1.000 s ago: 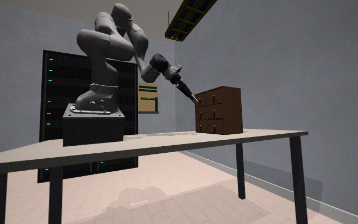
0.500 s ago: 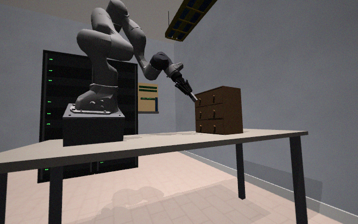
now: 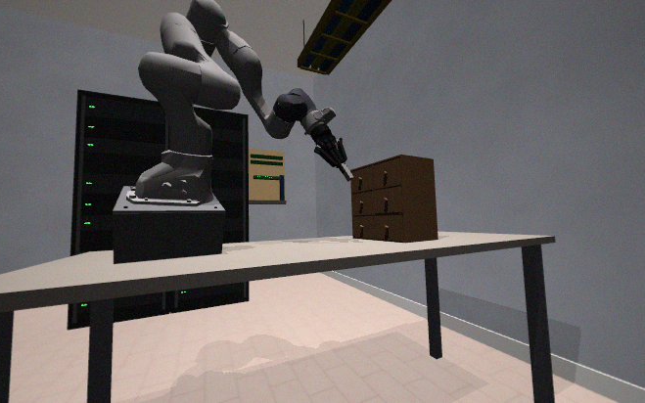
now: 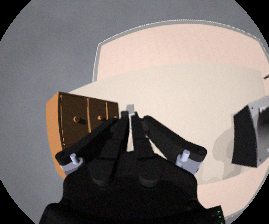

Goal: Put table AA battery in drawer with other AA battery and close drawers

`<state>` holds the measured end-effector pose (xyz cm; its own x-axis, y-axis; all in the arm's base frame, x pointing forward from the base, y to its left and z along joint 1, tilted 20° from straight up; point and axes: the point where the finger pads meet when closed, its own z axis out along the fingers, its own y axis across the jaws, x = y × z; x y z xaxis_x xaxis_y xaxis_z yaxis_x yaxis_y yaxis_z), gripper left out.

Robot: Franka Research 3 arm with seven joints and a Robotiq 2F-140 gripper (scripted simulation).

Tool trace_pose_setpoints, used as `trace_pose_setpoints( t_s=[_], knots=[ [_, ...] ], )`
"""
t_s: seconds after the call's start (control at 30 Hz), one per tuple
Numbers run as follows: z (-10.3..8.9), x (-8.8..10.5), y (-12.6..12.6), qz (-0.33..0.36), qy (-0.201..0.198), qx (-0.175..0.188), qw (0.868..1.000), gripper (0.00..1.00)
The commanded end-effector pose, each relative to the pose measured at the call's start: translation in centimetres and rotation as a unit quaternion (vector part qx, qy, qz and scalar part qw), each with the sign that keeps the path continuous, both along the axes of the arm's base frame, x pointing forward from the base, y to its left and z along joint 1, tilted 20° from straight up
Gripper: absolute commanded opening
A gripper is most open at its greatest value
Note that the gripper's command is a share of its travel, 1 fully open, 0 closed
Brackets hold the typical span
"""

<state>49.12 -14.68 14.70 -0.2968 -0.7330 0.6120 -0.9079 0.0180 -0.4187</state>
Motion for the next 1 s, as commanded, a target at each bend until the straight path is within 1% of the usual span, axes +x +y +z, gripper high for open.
trace_pose_setpoints(
  t_s=[0.0,0.07,0.13,0.27,0.43,0.63,0.7,0.97],
  knots=[
    [-0.1,-1.4,-0.5,-0.084,-0.023,0.027,0.996,0.00],
    [0.1,-1.6,-0.4,-0.106,-0.032,0.037,0.993,0.00],
    [0.1,-1.6,-0.4,-0.106,-0.032,0.037,0.993,0.00],
    [0.4,-1.9,-0.2,-0.151,-0.051,0.056,0.986,0.00],
    [0.8,-2.4,0.0,-0.208,-0.075,0.081,0.972,0.00],
    [1.2,-2.9,0.2,-0.275,-0.103,0.111,0.949,0.00],
    [1.2,-2.9,0.2,-0.275,-0.103,0.111,0.949,0.00],
    [1.9,-3.6,0.5,-0.361,-0.139,0.150,0.910,0.00]
  ],
)
